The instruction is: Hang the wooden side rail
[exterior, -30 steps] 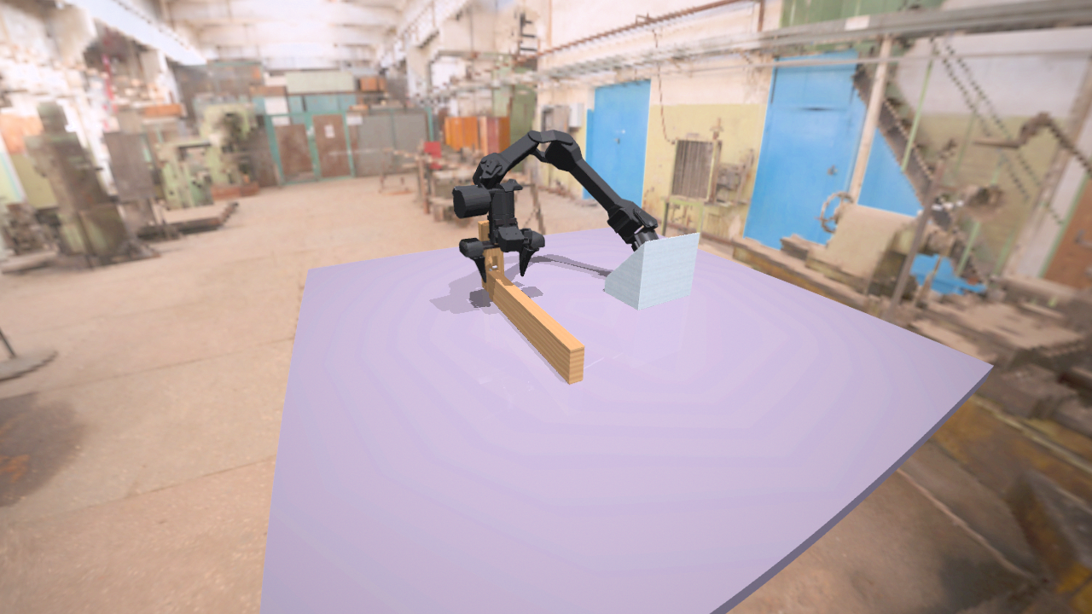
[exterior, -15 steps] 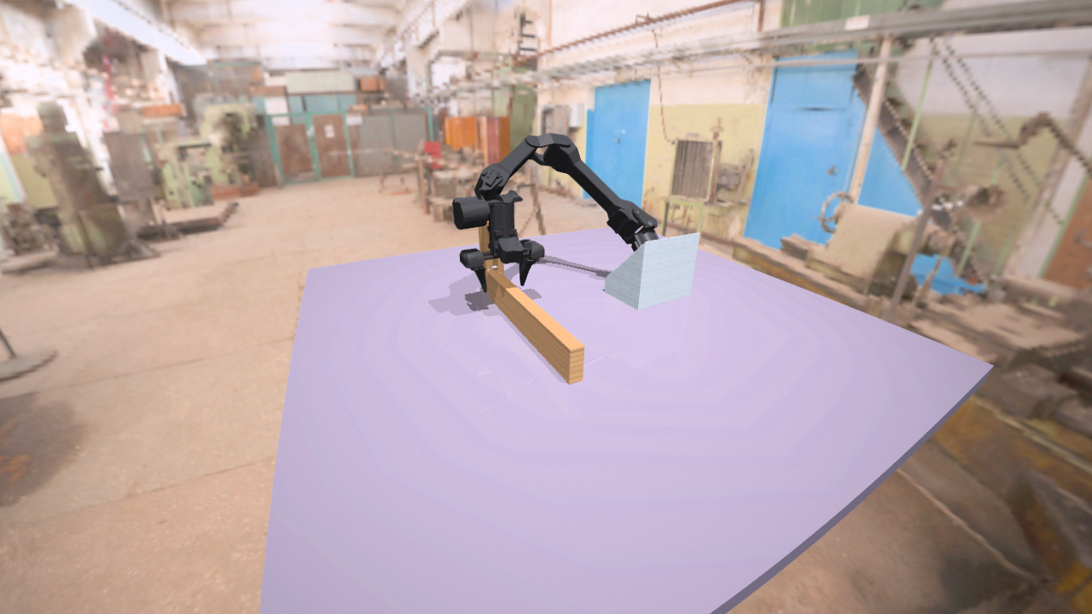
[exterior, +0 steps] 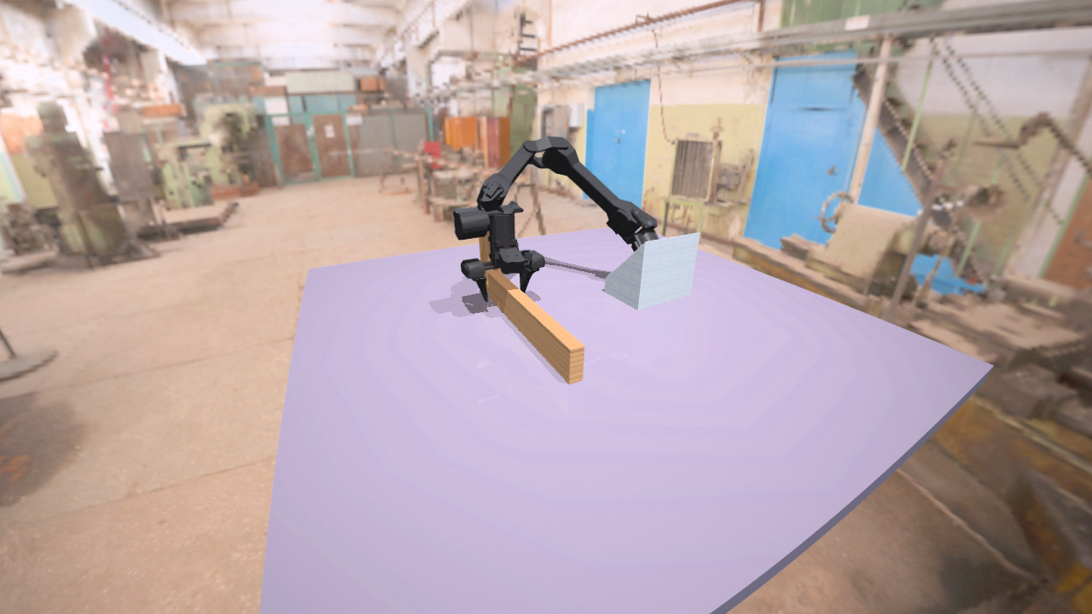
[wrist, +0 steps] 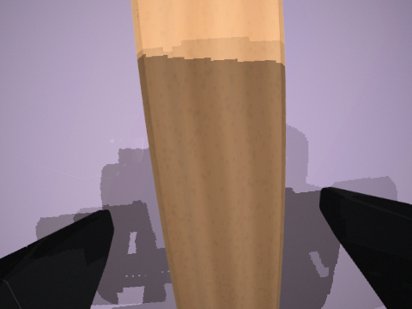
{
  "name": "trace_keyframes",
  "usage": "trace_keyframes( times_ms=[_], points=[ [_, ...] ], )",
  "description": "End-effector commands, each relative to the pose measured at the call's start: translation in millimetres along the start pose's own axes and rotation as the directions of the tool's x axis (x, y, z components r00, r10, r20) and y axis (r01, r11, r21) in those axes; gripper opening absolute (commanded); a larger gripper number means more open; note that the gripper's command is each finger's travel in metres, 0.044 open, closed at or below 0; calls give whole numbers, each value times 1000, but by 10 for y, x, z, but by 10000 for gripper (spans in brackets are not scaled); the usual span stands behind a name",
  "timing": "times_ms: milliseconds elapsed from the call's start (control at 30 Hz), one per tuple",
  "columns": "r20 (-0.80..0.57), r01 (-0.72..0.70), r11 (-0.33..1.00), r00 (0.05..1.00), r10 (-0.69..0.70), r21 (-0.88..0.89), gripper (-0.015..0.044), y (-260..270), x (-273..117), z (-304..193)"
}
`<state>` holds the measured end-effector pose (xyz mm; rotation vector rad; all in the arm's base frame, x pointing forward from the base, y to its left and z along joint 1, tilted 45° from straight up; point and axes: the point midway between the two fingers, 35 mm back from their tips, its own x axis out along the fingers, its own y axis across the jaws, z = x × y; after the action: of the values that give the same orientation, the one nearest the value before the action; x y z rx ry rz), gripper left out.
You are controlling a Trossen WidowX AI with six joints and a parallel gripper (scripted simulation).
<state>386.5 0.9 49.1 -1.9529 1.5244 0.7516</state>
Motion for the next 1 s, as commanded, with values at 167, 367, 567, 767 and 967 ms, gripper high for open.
trace_keyframes(
  times_ms=[167, 367, 567, 767, 967],
  points=[
    [-6, -5, 1000, 1000, 5, -5, 414, 23, 100, -10],
    [-6, -5, 1000, 1000, 5, -5, 256, 23, 100, -10],
    [-6, -5, 1000, 1000, 5, -5, 99, 23, 100, -10],
    [-6, -5, 1000, 1000, 5, -5, 59, 23, 100, -10],
    [-6, -5, 1000, 1000, 5, -5, 0, 23, 100, -10]
  ],
)
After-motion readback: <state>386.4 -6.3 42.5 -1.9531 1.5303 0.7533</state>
